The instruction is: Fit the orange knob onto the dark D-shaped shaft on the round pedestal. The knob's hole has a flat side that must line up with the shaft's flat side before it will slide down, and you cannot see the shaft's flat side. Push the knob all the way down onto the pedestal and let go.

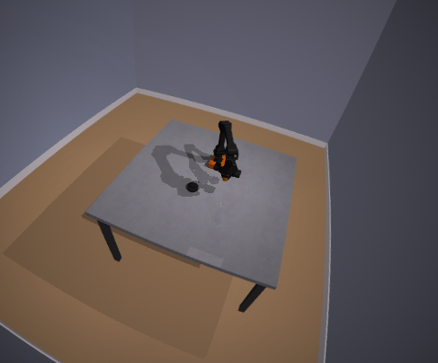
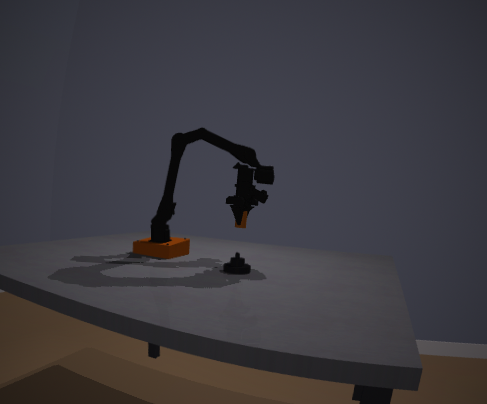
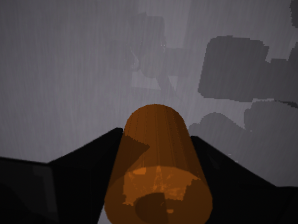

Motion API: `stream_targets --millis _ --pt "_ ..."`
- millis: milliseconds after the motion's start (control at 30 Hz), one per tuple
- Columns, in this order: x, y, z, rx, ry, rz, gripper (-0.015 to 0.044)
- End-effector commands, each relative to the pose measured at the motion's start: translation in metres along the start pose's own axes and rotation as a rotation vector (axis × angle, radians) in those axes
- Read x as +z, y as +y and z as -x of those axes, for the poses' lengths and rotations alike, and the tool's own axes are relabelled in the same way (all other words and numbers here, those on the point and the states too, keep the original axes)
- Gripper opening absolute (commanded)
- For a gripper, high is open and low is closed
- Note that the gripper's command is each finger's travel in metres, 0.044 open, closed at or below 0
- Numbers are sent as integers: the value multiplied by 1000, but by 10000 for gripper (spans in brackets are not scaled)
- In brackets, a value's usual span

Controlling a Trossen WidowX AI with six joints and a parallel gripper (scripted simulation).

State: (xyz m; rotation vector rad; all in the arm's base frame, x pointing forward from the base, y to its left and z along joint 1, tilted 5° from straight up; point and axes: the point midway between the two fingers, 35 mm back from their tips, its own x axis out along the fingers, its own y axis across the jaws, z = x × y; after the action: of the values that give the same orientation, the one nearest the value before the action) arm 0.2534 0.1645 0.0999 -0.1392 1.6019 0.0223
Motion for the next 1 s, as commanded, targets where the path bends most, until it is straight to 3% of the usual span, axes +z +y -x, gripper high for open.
stream_targets --millis 0,967 --pt "-1 0 19 12 -14 -4 0" --pt "41 -61 4 11 -19 -4 0"
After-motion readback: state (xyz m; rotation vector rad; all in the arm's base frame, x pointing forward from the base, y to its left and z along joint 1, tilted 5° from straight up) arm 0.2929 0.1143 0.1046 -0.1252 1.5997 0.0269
